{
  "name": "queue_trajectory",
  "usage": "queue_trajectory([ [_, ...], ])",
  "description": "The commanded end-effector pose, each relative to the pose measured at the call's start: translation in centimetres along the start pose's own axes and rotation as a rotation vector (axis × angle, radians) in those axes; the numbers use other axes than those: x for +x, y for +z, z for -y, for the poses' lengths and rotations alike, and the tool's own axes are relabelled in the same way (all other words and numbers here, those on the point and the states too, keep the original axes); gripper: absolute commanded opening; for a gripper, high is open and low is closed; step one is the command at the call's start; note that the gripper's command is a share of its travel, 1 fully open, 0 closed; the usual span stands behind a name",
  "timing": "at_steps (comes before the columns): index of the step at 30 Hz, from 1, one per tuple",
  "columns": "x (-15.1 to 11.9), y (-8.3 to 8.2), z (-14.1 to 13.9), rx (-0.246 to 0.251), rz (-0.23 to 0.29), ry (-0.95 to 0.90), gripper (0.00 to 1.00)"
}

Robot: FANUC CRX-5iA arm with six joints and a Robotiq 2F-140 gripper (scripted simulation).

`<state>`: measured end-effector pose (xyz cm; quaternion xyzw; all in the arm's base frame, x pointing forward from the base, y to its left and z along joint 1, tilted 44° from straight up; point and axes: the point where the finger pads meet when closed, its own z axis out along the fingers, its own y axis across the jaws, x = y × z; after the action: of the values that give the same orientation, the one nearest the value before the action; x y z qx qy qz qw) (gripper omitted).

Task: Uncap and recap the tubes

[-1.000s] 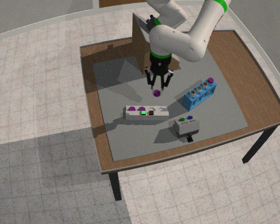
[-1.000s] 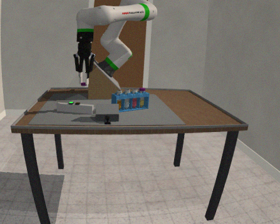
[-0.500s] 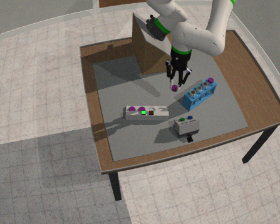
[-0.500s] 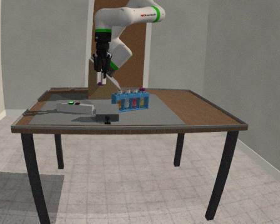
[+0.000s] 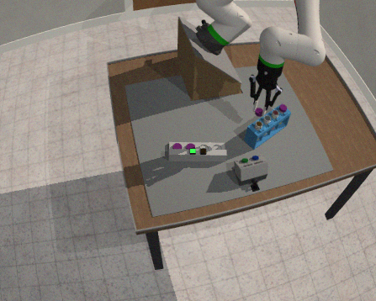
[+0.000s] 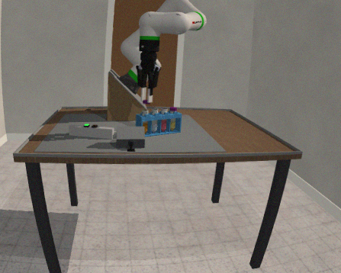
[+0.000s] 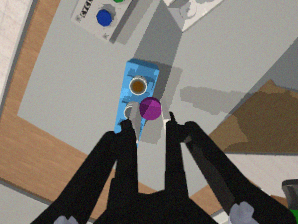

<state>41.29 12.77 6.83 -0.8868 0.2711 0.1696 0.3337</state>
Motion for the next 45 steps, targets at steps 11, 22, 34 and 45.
queue_trajectory([
  [11, -6.8, 0.0, 5.7, -0.001, -0.003, 0.002, 0.00],
  [22, -6.8, 1.2, 5.7, -0.001, -0.003, 0.002, 0.00],
  [34, -6.8, 2.4, 5.7, -0.001, -0.003, 0.002, 0.00],
  [45, -6.8, 2.8, 5.7, -0.001, -0.003, 0.002, 0.00],
])
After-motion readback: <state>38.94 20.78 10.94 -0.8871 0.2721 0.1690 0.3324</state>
